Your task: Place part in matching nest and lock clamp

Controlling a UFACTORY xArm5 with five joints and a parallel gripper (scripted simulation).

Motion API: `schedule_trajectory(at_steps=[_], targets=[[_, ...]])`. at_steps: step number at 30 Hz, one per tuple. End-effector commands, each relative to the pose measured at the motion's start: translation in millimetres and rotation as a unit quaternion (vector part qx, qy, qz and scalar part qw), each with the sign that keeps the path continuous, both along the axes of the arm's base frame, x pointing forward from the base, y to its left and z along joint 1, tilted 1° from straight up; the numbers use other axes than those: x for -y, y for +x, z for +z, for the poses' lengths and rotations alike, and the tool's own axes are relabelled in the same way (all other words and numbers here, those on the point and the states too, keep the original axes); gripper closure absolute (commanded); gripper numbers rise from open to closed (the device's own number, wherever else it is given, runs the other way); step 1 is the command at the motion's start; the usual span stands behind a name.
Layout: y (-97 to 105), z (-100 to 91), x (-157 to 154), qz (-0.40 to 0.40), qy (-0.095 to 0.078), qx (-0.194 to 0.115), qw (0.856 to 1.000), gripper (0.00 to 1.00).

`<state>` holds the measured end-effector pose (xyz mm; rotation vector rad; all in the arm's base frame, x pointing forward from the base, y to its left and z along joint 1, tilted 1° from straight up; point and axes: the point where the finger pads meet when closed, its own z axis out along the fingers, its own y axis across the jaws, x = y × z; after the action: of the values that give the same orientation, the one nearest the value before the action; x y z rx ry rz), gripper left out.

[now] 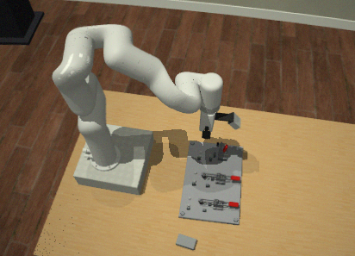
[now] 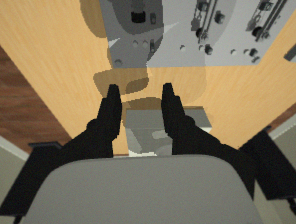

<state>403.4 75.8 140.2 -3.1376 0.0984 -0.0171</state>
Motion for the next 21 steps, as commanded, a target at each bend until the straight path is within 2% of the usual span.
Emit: schedule_trajectory(at_steps=[1,3,4,21], targets=[[1.1,1.3,-0.2,0.000,0.000,0.002,1.000,0.53],[1.1,1.3,-0.2,0.000,0.000,0.002,1.000,0.53],[1.1,1.3,-0.2,0.000,0.000,0.002,1.000,0.00],[1.1,1.3,-0.2,0.000,0.000,0.002,1.000,0.00]])
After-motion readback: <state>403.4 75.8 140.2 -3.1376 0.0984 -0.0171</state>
